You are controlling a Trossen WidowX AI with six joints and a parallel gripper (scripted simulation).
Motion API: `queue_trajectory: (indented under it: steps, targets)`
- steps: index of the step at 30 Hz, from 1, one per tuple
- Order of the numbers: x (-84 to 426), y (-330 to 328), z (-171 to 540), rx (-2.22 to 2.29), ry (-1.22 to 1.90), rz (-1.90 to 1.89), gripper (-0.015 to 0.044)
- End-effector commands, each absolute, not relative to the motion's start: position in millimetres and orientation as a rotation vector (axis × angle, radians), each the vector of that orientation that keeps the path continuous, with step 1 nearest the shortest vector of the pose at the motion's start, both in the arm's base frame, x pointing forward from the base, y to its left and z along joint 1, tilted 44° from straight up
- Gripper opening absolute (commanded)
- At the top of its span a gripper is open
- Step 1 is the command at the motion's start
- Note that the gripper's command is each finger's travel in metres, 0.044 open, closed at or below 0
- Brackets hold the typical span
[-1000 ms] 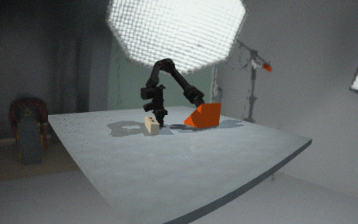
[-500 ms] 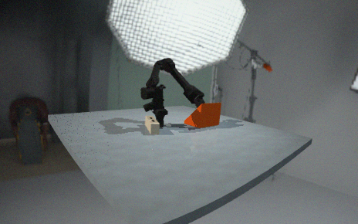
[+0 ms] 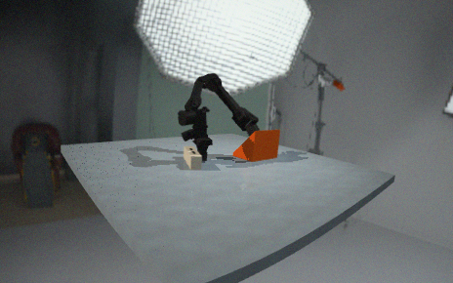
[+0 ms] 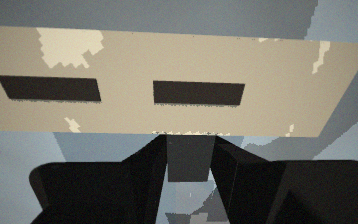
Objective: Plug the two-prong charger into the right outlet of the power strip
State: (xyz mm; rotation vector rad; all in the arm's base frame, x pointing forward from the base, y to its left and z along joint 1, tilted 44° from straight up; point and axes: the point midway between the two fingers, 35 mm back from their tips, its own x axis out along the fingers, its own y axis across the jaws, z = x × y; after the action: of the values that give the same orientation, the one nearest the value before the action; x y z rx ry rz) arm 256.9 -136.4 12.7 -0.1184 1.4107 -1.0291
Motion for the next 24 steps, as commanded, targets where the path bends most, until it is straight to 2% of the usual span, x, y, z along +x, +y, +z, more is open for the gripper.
queue_trajectory:
  steps: [1, 5, 21, 22, 24]
  targets:
    - [257.5, -136.5, 12.9, -0.117, 1.408, -1.029, 0.0]
    - [257.5, -136.5, 12.9, -0.117, 1.408, -1.029, 0.0]
    - [257.5, -136.5, 12.9, -0.117, 1.408, -1.029, 0.042]
    - [257.5, -136.5, 12.8, -0.117, 1.408, -1.029, 0.044]
    - [257.3, -136.3, 12.7, -0.117, 1.407, -1.03, 0.044]
